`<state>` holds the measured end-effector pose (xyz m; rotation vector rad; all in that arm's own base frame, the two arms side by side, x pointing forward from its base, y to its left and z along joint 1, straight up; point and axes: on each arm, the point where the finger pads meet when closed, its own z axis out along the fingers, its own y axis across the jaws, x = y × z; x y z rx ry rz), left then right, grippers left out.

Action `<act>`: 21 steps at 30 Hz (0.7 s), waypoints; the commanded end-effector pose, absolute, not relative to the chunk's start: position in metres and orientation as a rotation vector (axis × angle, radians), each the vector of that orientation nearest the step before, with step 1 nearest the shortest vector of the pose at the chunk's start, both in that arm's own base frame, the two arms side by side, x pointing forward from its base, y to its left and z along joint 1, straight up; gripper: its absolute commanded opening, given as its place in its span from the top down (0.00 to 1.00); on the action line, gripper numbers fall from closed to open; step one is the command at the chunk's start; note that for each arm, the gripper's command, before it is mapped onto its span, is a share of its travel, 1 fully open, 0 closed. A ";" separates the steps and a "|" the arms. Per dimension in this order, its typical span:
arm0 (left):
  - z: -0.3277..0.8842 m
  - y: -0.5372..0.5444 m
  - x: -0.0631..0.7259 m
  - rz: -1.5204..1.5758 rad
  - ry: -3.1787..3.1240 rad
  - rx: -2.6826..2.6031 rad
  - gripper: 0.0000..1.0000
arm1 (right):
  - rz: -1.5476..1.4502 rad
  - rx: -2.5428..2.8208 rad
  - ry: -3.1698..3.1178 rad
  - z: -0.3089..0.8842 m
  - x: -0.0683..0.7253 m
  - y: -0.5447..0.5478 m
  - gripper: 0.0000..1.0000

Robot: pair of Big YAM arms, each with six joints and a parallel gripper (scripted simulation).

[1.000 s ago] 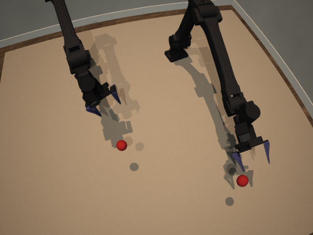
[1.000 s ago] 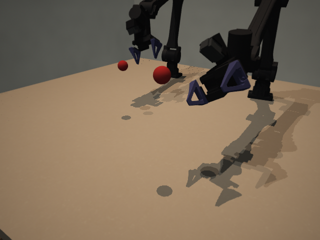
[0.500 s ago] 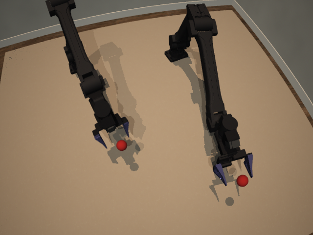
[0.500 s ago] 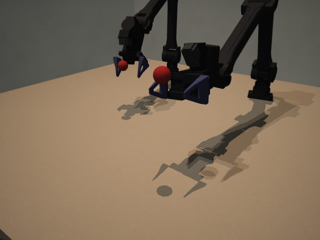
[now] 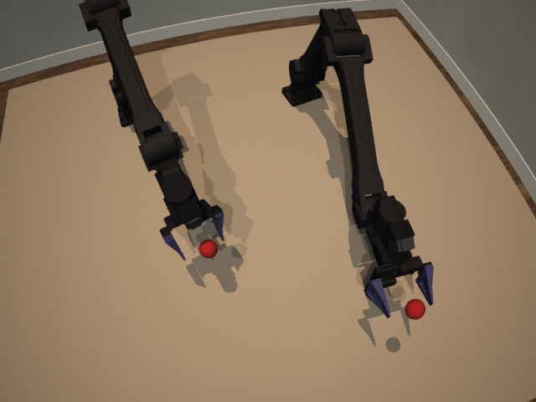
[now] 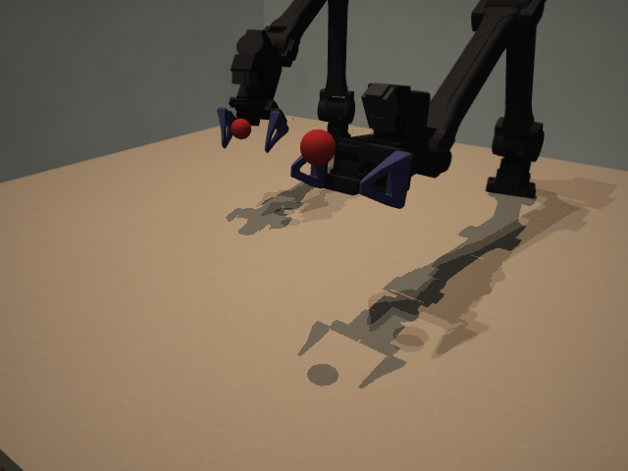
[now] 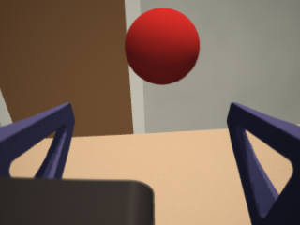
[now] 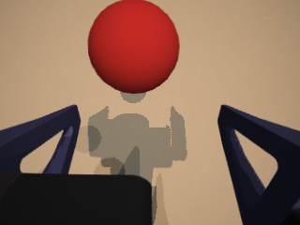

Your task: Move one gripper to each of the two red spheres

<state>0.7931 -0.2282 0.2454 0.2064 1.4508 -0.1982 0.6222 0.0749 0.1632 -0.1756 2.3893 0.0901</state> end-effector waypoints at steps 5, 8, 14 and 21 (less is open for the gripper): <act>0.283 -0.238 0.802 -0.222 1.374 0.187 0.00 | 0.090 -0.196 2.295 0.204 0.648 0.085 0.00; 0.283 -0.238 0.802 -0.222 1.374 0.187 0.00 | 0.090 -0.196 2.295 0.204 0.648 0.085 0.00; 0.321 -0.248 0.813 -0.235 1.306 0.183 0.00 | 0.099 -0.202 2.192 0.245 0.675 0.095 0.00; 0.321 -0.248 0.813 -0.235 1.306 0.183 0.00 | 0.099 -0.202 2.192 0.245 0.675 0.095 0.00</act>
